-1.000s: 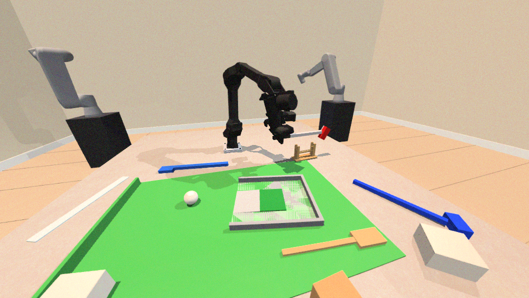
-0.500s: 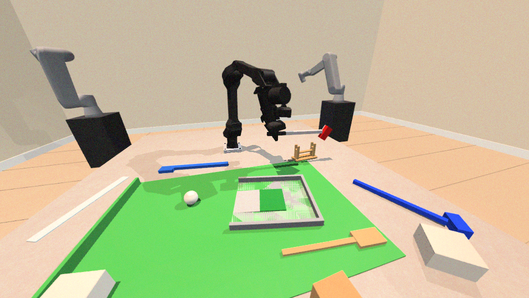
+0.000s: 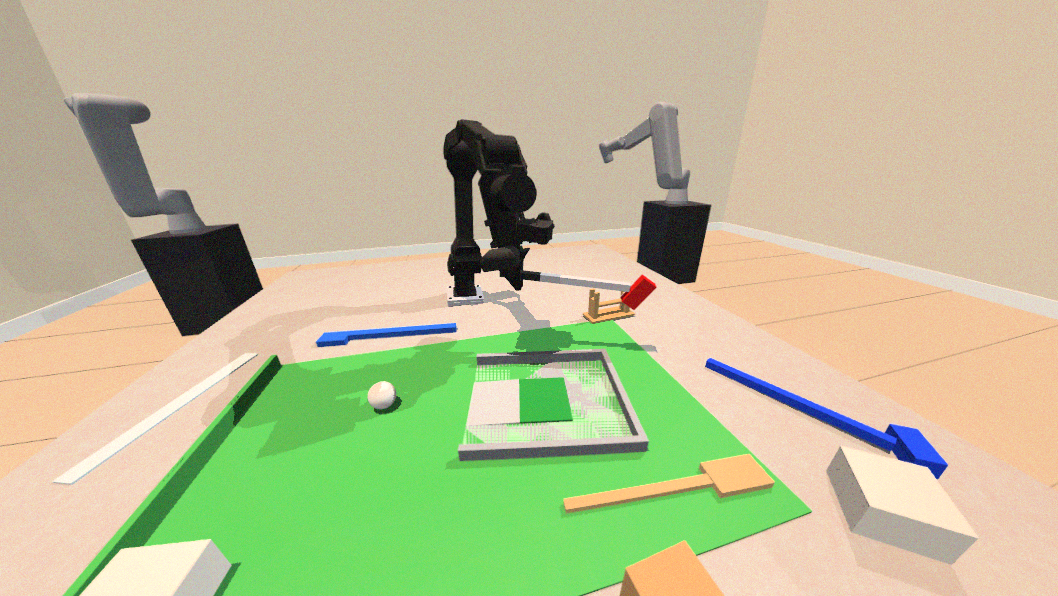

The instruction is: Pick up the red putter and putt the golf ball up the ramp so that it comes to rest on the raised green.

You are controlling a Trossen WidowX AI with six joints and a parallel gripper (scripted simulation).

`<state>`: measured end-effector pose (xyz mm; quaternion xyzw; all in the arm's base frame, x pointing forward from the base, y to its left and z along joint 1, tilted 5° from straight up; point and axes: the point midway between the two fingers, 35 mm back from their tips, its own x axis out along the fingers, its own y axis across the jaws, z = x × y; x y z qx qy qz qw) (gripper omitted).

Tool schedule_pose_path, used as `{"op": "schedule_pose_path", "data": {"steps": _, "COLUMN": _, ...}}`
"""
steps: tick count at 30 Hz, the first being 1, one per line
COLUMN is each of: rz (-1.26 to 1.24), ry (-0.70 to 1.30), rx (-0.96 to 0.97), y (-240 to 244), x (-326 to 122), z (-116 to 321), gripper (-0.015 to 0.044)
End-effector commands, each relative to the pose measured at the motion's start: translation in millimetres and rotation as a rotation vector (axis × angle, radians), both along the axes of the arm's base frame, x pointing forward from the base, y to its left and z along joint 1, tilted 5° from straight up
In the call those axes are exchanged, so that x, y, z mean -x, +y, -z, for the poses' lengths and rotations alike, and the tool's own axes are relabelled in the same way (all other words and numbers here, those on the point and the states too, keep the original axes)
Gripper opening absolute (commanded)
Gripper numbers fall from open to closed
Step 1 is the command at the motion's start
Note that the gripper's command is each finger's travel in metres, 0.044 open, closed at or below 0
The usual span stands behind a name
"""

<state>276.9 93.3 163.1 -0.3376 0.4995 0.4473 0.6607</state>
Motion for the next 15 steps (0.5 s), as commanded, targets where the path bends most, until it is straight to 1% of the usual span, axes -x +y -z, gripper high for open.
{"op": "schedule_pose_path", "data": {"steps": 1, "rz": 0.088, "ry": 0.007, "rx": 0.004, "y": -19.3, "x": -4.0, "z": 0.2, "gripper": 0.0000}}
{"op": "schedule_pose_path", "data": {"steps": 15, "rz": 0.415, "ry": 0.051, "rx": 0.036, "y": -93.9, "x": -6.6, "z": 2.3, "gripper": 0.0000}}
